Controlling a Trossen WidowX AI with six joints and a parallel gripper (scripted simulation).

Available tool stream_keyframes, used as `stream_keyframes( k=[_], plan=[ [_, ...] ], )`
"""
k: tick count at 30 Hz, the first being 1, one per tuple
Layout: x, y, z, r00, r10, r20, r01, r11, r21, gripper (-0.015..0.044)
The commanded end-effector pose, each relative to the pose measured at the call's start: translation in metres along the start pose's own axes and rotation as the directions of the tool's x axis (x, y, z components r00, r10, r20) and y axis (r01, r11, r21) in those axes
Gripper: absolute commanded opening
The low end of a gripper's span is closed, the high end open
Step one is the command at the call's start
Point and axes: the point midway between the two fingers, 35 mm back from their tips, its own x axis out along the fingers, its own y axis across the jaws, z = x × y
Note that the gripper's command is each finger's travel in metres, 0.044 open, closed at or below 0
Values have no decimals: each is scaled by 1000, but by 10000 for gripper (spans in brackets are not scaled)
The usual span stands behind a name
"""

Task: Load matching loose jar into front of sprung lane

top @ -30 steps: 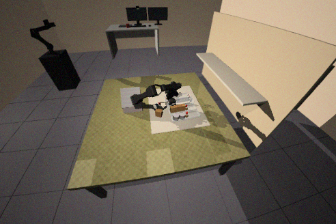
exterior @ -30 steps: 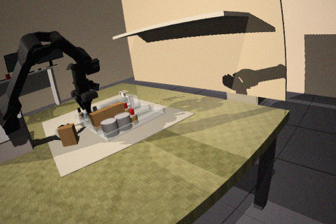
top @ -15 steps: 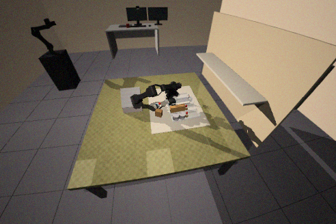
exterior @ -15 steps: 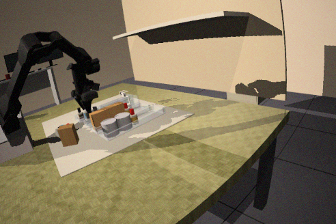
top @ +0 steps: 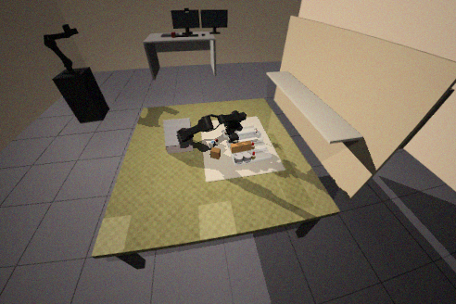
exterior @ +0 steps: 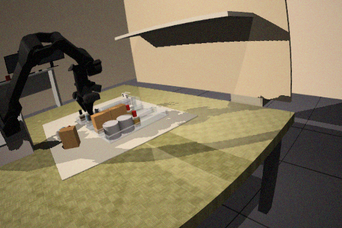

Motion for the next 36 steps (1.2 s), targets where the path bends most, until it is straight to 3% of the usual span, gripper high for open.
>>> stream_keyframes(
  k=[1,36],
  plan=[
    [-1,-1,6,1000,-4,17,3,1000,11,0],
    [6,-1,8,1000,-4,17,3,1000,11,0]
  ],
)
